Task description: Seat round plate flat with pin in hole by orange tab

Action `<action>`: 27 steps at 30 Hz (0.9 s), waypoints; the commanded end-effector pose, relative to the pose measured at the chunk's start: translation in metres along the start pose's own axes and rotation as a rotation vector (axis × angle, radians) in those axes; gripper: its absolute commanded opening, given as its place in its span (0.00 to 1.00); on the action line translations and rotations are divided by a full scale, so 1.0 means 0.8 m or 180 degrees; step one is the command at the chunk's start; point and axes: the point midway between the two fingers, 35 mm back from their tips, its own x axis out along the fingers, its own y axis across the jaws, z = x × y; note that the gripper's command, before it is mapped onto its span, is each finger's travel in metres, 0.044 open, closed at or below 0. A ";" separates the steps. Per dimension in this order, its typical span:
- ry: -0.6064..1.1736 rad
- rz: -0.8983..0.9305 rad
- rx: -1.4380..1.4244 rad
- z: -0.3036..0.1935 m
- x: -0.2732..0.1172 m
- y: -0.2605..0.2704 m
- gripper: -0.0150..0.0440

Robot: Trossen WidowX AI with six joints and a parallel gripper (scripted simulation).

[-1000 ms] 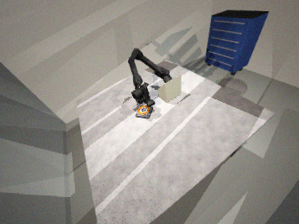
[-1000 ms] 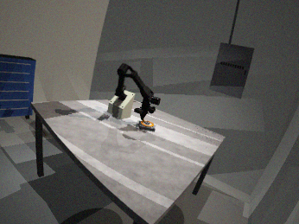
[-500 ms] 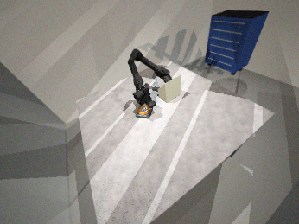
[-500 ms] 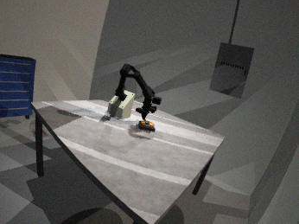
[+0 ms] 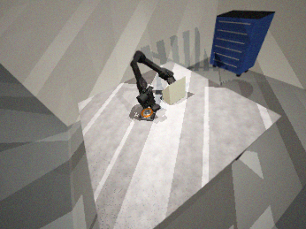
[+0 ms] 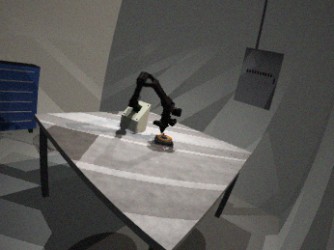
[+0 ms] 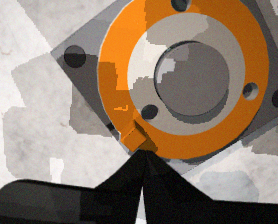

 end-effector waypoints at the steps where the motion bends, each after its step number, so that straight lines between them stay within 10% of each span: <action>1: 0.0009 0.0007 0.0010 0.002 0.001 0.005 0.25; 27: 0.0014 -0.0003 -0.0031 -0.003 -0.041 0.008 0.25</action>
